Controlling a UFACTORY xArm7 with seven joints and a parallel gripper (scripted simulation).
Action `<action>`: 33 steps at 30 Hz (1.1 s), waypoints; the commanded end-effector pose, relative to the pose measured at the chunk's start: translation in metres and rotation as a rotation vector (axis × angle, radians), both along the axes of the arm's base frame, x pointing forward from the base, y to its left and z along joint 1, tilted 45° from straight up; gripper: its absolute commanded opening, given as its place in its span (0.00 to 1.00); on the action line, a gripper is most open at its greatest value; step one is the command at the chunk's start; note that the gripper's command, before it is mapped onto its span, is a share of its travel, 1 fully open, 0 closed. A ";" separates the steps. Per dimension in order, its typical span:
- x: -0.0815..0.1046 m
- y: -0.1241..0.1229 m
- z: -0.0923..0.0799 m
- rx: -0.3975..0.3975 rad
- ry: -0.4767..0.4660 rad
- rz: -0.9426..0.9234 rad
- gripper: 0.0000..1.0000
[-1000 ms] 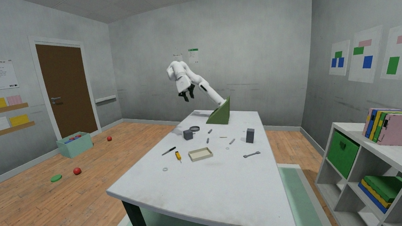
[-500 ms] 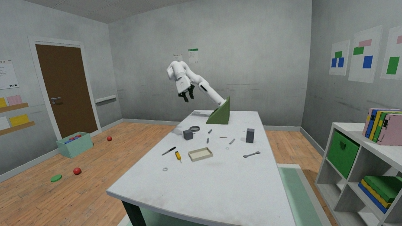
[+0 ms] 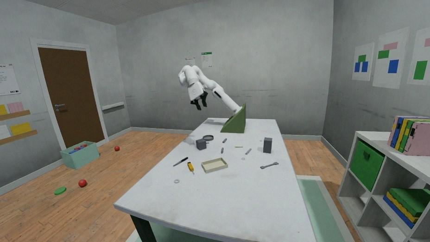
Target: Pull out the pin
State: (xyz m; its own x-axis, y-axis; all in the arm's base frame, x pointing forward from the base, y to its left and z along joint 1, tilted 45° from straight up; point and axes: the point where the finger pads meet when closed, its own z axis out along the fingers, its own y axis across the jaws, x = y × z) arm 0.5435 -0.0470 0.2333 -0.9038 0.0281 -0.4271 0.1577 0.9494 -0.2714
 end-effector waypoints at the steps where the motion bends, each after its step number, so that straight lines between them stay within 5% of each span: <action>1: 0.001 0.001 0.001 -0.003 -0.004 -0.003 0.43; 33: -0.010 -0.021 -0.002 -0.040 0.007 -0.099 0.43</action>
